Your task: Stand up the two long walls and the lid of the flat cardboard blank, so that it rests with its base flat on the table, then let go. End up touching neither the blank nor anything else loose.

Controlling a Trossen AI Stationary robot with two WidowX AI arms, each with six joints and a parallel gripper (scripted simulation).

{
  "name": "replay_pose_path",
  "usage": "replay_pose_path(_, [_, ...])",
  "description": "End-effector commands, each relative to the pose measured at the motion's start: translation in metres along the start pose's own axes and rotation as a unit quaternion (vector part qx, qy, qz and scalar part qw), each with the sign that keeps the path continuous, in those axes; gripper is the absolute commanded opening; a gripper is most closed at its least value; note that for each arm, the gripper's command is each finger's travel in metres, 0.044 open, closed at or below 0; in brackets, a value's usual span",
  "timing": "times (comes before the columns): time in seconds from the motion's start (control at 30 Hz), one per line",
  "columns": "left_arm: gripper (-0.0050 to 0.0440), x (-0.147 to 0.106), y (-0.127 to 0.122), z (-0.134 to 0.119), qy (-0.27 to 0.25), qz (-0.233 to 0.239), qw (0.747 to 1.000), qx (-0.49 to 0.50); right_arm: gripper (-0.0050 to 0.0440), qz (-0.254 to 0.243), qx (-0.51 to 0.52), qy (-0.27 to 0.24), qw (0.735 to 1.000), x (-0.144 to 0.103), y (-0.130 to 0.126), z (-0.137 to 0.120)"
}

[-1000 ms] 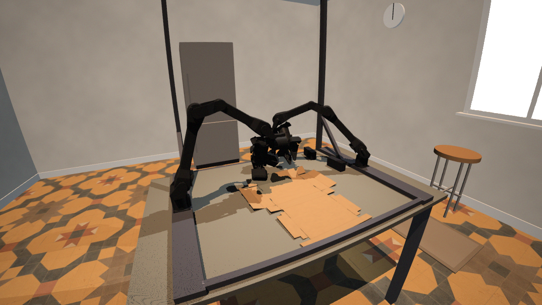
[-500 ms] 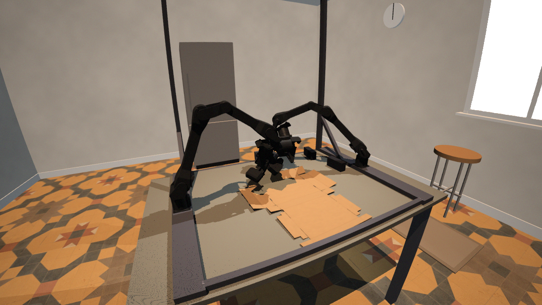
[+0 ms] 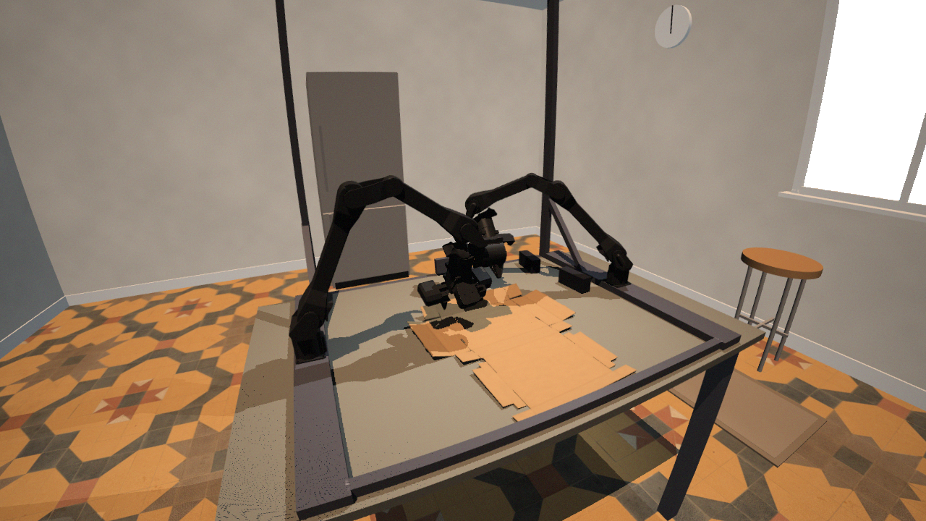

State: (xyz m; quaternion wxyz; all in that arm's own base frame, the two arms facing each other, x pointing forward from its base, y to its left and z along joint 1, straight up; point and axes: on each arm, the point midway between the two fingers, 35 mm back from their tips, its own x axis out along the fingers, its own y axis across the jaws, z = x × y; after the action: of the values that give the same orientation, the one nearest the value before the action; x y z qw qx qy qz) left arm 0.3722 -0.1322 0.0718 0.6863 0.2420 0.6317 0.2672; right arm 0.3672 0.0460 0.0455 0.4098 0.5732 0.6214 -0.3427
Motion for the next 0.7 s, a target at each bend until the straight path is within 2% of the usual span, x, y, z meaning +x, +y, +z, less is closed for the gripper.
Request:
replay_pose_path(0.0, [0.0, -0.007, 0.005, 0.003, -0.009, -0.004, 1.0, -0.008, 0.0198, 0.011, 0.052, -0.007, 0.999, -0.004, 0.007, 0.002])
replay_pose_path(0.2, [0.0, -0.007, 0.005, 0.003, -0.009, -0.004, 1.0, -0.008, 0.0198, 0.011, 0.052, -0.007, 0.999, -0.004, 0.007, 0.002])
replay_pose_path(0.37, [0.0118, 0.009, 0.004, -0.003, 0.011, 0.011, 1.0, -0.008, 0.0198, 0.011, 0.052, -0.007, 0.999, -0.004, 0.007, 0.002])
replay_pose_path(0.63, [0.031, 0.01, 0.004, -0.003, 0.012, 0.011, 1.0, -0.008, 0.0198, 0.011, 0.052, -0.007, 0.999, -0.004, 0.007, 0.002])
replay_pose_path(0.67, [0.031, 0.01, 0.004, -0.003, 0.012, 0.011, 1.0, -0.008, 0.0198, 0.011, 0.052, -0.007, 0.999, -0.004, 0.007, 0.002])
